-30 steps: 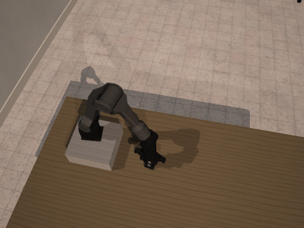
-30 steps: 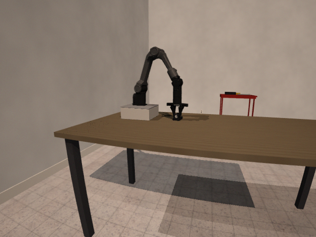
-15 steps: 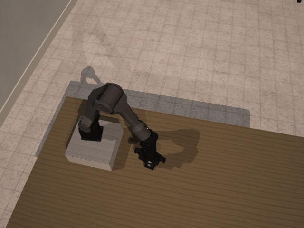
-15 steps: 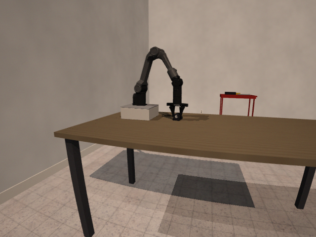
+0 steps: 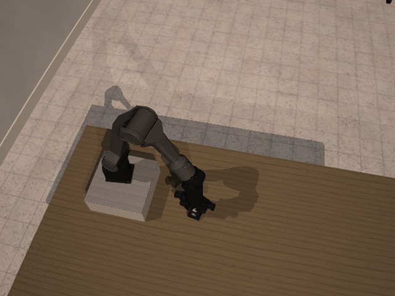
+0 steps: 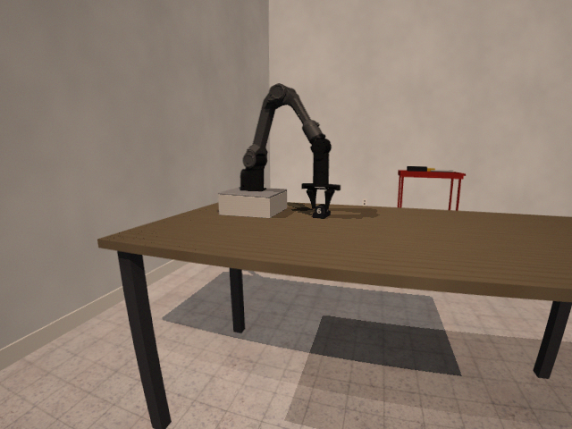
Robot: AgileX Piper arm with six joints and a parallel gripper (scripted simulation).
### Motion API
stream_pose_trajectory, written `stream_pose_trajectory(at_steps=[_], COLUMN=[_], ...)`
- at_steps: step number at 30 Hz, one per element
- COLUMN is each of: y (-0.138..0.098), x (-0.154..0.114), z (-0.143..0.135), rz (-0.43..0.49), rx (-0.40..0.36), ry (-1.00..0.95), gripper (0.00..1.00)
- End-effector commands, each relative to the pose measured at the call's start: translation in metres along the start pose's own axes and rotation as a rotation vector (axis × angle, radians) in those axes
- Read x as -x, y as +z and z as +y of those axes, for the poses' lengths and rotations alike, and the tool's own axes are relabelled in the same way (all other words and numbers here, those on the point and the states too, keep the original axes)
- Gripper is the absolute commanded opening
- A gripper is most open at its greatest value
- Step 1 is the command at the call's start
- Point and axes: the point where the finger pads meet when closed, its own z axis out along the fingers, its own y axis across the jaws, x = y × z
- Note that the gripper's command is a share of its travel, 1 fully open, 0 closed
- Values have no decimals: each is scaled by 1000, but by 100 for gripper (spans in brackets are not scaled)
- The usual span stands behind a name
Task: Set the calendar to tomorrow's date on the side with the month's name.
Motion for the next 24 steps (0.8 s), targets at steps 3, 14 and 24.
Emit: stream_pose_trajectory(at_steps=[3, 14, 24], y=[-20, -67, -80], x=[0, 0, 0], z=[-1, -1, 0], rz=[0, 0, 0], rx=[-6, -6, -2], ry=[-1, -1, -1], gripper=[64, 64, 64])
